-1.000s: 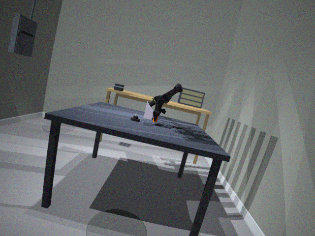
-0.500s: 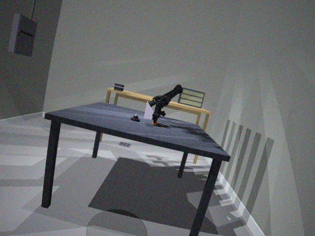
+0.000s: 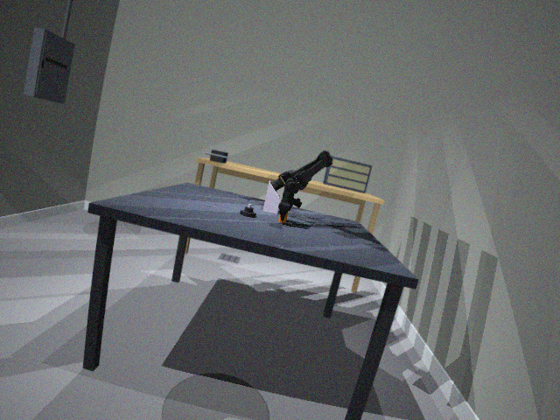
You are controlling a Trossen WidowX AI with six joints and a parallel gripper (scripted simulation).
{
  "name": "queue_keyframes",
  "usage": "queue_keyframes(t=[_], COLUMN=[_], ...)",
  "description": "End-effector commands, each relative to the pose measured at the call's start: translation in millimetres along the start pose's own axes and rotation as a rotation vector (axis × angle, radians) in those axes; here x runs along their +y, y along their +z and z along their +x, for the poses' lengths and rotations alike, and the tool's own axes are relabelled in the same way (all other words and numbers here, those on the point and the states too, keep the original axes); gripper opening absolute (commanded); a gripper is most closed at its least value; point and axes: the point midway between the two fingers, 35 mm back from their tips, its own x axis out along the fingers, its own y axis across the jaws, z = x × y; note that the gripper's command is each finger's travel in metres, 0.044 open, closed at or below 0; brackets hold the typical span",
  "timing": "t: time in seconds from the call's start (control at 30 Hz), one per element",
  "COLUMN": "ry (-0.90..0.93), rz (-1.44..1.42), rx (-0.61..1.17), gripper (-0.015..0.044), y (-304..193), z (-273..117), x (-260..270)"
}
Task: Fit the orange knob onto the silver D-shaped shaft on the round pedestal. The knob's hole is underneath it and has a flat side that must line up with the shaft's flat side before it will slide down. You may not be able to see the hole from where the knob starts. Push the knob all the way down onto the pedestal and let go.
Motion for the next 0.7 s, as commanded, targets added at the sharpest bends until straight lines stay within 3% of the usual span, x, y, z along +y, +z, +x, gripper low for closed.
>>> queue_keyframes(t=[0.0, 0.1, 0.37, 0.67], ry=[0.0, 0.0, -0.002, -0.002], rz=[-0.001, -0.001, 0.004, 0.004], rx=[0.001, 0.001, 0.001, 0.001], gripper=[0.024, 0.024, 0.044, 0.044], y=[0.1, 0.1, -0.7, -1.3], z=[-0.1, -0.1, -81.2, -70.9], x=[0.0, 0.0, -0.3, -0.4])
